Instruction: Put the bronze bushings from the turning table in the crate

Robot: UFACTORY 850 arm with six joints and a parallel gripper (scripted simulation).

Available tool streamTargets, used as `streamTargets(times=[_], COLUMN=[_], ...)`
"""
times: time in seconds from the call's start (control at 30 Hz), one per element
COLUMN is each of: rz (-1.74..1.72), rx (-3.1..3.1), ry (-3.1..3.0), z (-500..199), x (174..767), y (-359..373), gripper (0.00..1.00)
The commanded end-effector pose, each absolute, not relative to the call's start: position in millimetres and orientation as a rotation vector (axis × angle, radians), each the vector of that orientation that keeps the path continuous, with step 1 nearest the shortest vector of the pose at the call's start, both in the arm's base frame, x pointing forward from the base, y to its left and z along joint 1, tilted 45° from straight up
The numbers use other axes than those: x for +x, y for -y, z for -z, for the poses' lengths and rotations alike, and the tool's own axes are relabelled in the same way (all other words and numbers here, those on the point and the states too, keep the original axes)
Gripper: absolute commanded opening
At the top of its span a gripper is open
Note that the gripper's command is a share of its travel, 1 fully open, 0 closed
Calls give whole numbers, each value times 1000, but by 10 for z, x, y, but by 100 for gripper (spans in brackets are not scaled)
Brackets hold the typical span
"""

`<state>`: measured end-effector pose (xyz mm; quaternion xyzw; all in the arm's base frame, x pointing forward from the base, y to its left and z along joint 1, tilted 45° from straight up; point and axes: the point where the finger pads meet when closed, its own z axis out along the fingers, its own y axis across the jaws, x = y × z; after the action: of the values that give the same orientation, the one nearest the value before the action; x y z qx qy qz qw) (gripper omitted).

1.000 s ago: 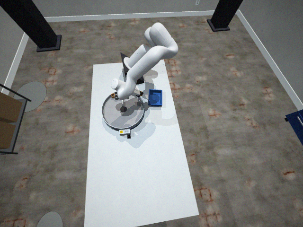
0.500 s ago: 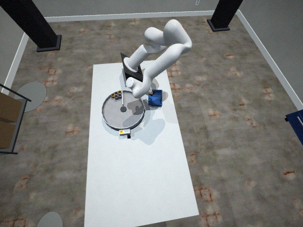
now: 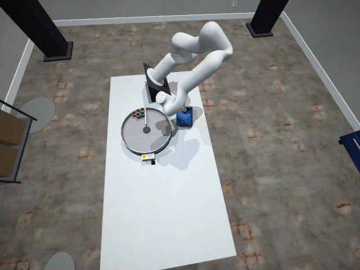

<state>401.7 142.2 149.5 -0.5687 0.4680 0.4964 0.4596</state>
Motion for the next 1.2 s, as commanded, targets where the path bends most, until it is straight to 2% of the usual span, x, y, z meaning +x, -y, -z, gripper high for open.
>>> streamTargets(times=[0.0, 1.17], rz=[-1220, -1220], rx=[-1400, -1400], ry=[-1151, -1151], z=[-1501, -1041], x=[4024, 3985], y=[-1421, -1890], gripper=[0, 0])
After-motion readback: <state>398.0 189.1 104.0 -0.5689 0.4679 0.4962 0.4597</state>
